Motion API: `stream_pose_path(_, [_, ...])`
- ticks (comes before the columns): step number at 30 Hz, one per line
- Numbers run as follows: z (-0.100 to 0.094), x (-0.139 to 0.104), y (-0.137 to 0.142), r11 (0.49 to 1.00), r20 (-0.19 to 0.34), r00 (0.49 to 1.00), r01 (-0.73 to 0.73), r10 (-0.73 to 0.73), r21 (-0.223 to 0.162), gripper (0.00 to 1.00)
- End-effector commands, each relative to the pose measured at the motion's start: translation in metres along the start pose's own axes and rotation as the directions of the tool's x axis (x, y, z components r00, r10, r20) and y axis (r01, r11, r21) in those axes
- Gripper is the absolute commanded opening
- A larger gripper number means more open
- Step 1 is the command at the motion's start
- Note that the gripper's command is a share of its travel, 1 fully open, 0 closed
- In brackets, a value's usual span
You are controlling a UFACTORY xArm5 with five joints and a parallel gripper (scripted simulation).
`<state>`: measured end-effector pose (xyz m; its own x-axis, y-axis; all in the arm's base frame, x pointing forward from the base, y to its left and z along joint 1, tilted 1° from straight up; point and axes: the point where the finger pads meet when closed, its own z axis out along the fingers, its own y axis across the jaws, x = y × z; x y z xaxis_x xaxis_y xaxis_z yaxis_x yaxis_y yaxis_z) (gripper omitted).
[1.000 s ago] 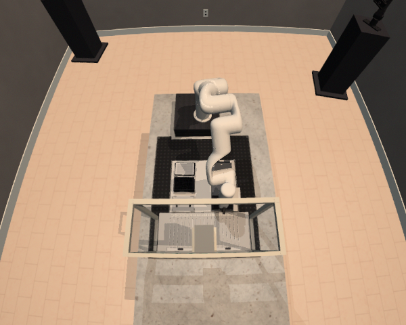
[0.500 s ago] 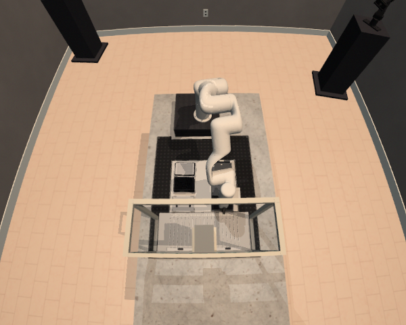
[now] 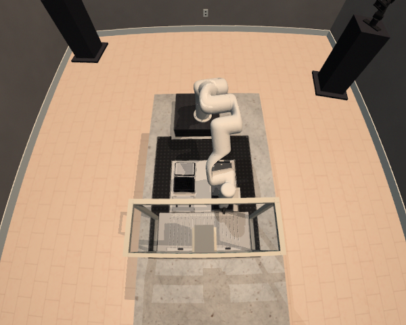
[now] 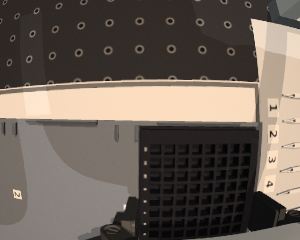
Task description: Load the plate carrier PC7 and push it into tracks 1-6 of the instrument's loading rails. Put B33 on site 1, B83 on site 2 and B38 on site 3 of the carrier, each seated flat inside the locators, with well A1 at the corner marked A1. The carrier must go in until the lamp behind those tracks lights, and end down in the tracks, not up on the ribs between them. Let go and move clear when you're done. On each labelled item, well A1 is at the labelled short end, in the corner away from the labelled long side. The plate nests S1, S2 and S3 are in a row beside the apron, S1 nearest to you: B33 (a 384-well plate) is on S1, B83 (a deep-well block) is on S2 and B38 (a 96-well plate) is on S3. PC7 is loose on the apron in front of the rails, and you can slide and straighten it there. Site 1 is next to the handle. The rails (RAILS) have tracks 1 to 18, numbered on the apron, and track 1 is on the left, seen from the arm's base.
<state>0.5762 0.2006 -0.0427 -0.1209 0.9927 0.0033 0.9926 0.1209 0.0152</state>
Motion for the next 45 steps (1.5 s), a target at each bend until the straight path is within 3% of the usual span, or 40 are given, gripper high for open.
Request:
stream_pose_path(1, [-0.002, 0.000, 0.002, 1.000, -0.015, 1.000, 0.000, 0.000, -0.001, 1.00])
stream_pose_path(9, [-0.002, 0.000, 0.002, 1.000, -0.015, 1.000, 0.000, 0.000, -0.001, 1.00])
stream_pose_path(45, [-0.055, 0.000, 0.002, 1.000, -0.015, 1.000, 0.000, 0.000, -0.001, 1.00])
